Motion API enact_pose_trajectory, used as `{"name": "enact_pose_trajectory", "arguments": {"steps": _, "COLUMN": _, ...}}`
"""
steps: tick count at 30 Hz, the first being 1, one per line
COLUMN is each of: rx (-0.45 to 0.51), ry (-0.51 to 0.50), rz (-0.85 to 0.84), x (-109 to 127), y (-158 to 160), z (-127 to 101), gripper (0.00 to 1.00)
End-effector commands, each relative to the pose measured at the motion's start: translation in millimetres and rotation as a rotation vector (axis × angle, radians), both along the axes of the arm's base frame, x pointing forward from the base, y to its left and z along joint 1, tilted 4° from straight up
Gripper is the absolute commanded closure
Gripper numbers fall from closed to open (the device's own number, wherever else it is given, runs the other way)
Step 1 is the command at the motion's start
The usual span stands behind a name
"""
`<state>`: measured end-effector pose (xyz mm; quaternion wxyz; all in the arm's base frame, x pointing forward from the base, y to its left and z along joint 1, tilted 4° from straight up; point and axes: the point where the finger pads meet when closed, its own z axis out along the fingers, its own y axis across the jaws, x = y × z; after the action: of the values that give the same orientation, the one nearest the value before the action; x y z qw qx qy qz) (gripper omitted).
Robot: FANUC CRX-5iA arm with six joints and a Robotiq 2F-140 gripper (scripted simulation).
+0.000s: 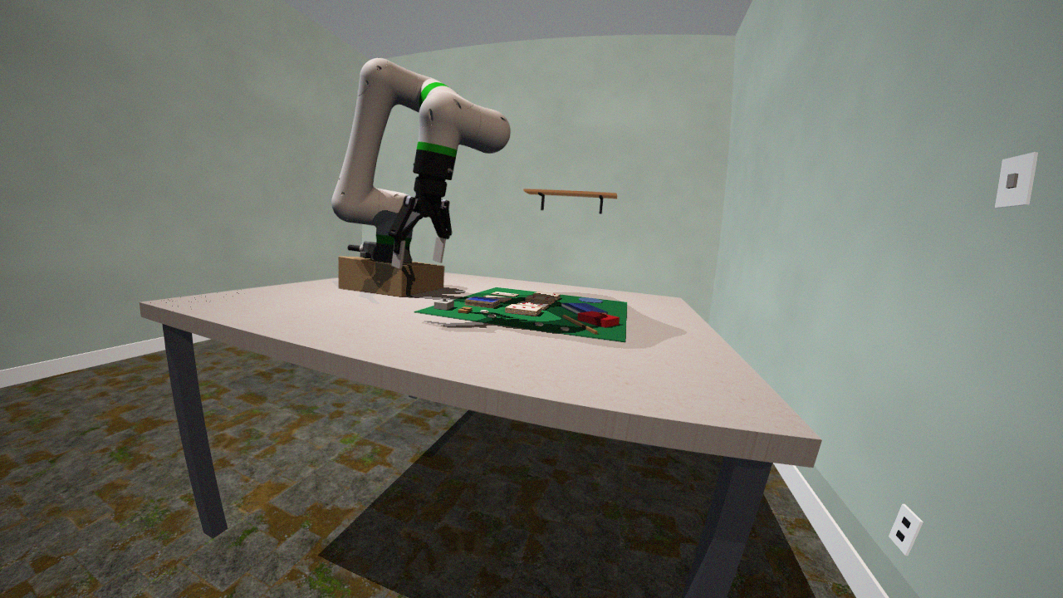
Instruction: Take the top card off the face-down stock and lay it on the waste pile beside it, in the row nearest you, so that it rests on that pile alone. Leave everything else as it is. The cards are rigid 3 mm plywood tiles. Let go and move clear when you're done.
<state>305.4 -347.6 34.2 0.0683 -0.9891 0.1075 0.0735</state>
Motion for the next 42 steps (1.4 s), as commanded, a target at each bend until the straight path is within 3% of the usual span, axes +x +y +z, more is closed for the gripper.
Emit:
{"name": "enact_pose_trajectory", "arguments": {"steps": 1, "rx": -0.049, "ry": -0.035, "rz": 0.037, "x": 45.6, "y": 52.3, "z": -0.6, "gripper": 0.0}}
{"name": "enact_pose_trajectory", "arguments": {"steps": 4, "rx": -0.072, "ry": -0.083, "rz": 0.08, "x": 63.4, "y": 89.7, "z": -2.4, "gripper": 0.0}}
{"name": "enact_pose_trajectory", "arguments": {"steps": 6, "rx": -0.072, "ry": -0.083, "rz": 0.08, "x": 63.4, "y": 89.7, "z": -2.4, "gripper": 0.0}}
{"name": "enact_pose_trajectory", "arguments": {"steps": 7, "rx": -0.08, "ry": -0.106, "rz": 0.098, "x": 80.5, "y": 125.0, "z": -3.7, "gripper": 0.0}}
{"name": "enact_pose_trajectory", "arguments": {"steps": 15, "rx": -0.09, "ry": -0.192, "rz": 0.164, "x": 101.6, "y": 209.2, "z": -8.2, "gripper": 0.0}}
{"name": "enact_pose_trajectory", "arguments": {"steps": 33, "rx": -0.089, "ry": -0.201, "rz": 0.171, "x": 102.7, "y": 217.5, "z": -8.7, "gripper": 0.0}}
{"name": "enact_pose_trajectory", "arguments": {"steps": 34, "rx": -0.089, "ry": -0.201, "rz": 0.171, "x": 102.7, "y": 217.5, "z": -8.7, "gripper": 0.5}}
{"name": "enact_pose_trajectory", "arguments": {"steps": 42, "rx": -0.09, "ry": -0.2, "rz": 0.17, "x": 102.8, "y": 217.5, "z": -10.0, "gripper": 0.5}}
